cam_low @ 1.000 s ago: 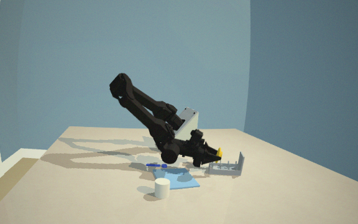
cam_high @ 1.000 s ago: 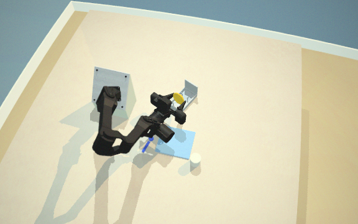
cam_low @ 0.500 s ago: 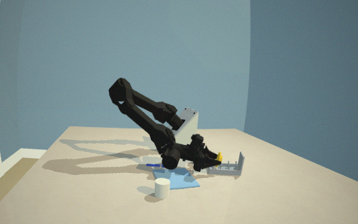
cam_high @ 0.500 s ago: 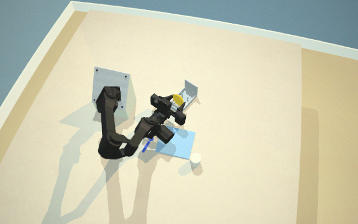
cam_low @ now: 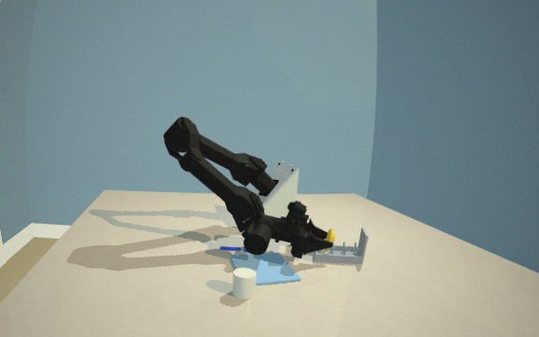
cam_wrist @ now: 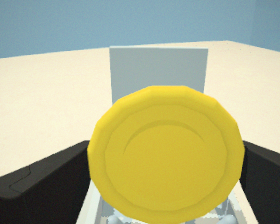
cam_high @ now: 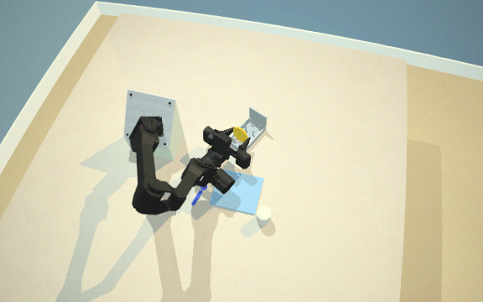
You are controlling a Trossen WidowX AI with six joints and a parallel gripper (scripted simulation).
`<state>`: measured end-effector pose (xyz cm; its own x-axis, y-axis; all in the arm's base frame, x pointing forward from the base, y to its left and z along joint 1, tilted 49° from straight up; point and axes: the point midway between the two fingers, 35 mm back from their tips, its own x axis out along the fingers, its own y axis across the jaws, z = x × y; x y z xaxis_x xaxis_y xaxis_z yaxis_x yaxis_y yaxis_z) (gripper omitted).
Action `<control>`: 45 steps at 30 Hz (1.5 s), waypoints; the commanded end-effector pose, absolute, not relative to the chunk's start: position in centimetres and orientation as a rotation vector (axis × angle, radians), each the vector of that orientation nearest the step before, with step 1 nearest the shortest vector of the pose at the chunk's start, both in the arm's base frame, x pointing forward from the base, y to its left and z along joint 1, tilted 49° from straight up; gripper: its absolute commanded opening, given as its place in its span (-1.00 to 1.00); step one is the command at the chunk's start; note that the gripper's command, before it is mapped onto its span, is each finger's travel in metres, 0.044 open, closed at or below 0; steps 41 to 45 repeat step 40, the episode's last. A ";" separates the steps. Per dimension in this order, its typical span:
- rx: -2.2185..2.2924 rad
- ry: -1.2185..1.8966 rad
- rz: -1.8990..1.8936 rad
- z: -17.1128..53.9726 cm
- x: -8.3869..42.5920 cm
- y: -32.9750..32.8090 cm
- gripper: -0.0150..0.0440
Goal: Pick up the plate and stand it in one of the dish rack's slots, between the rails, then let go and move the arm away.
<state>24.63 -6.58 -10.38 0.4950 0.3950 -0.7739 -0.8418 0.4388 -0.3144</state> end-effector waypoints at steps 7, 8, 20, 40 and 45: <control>-0.767 0.676 0.845 -10.4 24.6 -6.6 0.86; -0.767 0.676 0.845 -10.4 24.6 -6.6 0.86; -0.766 0.690 0.856 -6.7 26.3 -3.0 0.86; -0.601 0.903 0.800 -3.0 27.5 2.1 0.86; -0.601 0.903 0.800 -3.0 27.5 2.1 0.86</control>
